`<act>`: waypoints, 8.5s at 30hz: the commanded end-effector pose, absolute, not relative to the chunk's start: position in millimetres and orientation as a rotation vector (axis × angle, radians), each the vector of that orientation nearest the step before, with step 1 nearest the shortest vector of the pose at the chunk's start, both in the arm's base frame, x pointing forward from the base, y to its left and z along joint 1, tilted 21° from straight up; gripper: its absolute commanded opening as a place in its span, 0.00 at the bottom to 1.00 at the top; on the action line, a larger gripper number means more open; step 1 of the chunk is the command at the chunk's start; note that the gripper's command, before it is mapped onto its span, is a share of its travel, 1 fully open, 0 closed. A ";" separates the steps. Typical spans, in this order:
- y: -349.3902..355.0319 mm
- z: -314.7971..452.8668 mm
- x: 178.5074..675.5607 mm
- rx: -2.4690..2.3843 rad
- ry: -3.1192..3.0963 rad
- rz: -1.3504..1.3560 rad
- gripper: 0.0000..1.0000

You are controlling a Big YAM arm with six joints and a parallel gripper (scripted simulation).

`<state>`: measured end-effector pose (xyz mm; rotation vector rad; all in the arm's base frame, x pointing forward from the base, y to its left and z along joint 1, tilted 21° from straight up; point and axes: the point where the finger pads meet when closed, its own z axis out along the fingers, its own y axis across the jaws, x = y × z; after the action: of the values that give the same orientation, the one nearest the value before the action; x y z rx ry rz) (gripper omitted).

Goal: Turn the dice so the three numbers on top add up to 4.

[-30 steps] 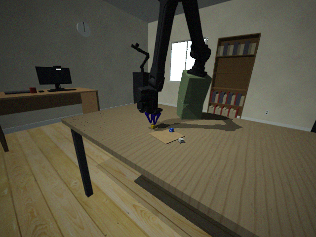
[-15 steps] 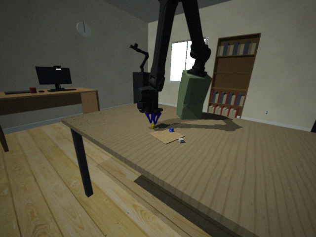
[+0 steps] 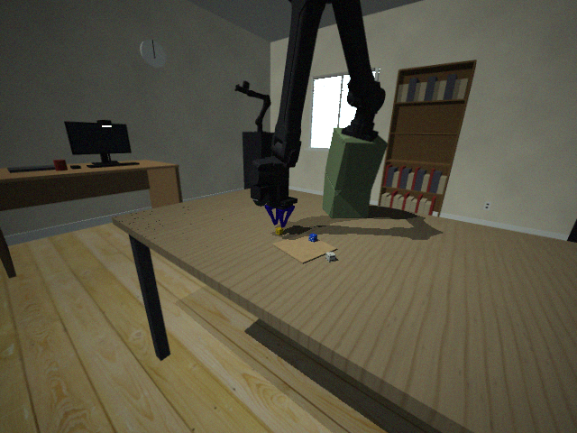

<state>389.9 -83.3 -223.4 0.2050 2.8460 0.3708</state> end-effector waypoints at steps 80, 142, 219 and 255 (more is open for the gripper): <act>-75.9 -245.0 404.0 0.206 2.828 0.360 0.34; -95.5 -158.4 363.0 0.194 2.865 0.383 0.15; 165.9 -87.5 417.2 0.900 1.743 -0.079 0.15; 178.8 -150.0 442.5 0.894 1.743 -0.088 0.15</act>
<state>436.4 181.6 -157.4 0.8833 1.7601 -0.0969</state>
